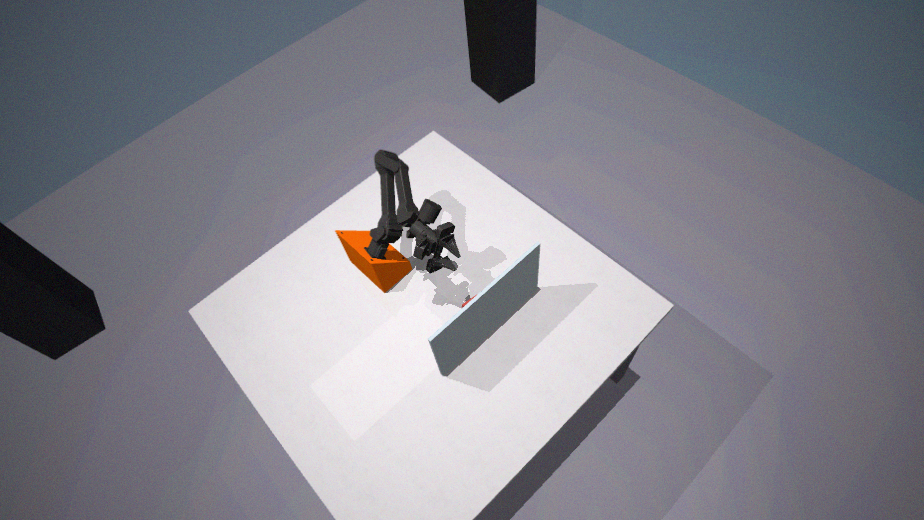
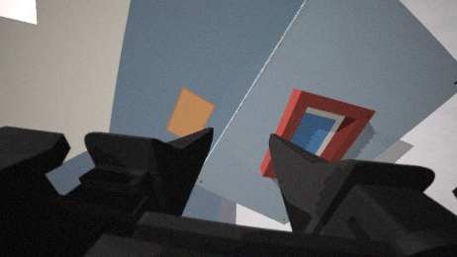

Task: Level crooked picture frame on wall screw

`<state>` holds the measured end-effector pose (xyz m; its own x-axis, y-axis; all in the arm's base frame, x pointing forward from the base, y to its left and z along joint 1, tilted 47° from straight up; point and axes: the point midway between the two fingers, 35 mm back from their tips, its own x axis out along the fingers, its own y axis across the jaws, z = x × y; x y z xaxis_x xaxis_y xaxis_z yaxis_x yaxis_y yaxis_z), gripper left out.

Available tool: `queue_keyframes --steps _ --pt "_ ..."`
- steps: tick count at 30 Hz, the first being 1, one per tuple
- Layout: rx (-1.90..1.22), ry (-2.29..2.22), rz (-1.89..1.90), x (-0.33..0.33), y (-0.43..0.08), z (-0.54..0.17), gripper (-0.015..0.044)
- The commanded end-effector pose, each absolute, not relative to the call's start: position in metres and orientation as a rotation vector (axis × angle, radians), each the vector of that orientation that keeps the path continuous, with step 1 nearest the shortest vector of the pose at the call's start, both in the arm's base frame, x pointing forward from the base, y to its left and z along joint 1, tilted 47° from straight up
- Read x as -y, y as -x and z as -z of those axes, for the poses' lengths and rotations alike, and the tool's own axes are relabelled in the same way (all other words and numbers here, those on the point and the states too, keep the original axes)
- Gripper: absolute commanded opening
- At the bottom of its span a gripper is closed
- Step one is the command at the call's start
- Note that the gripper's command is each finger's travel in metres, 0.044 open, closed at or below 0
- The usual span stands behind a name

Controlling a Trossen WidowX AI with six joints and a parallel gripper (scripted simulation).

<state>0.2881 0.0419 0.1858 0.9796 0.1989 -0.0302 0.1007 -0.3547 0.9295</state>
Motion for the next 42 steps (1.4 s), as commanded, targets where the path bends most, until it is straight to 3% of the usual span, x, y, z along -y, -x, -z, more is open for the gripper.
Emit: queue_keyframes --steps 1,42 --pt "-0.207 -1.919 -0.12 -0.0272 -0.2746 -0.2047 0.026" --pt "-0.207 -1.919 -0.12 -0.0272 -0.2746 -0.2047 0.026"
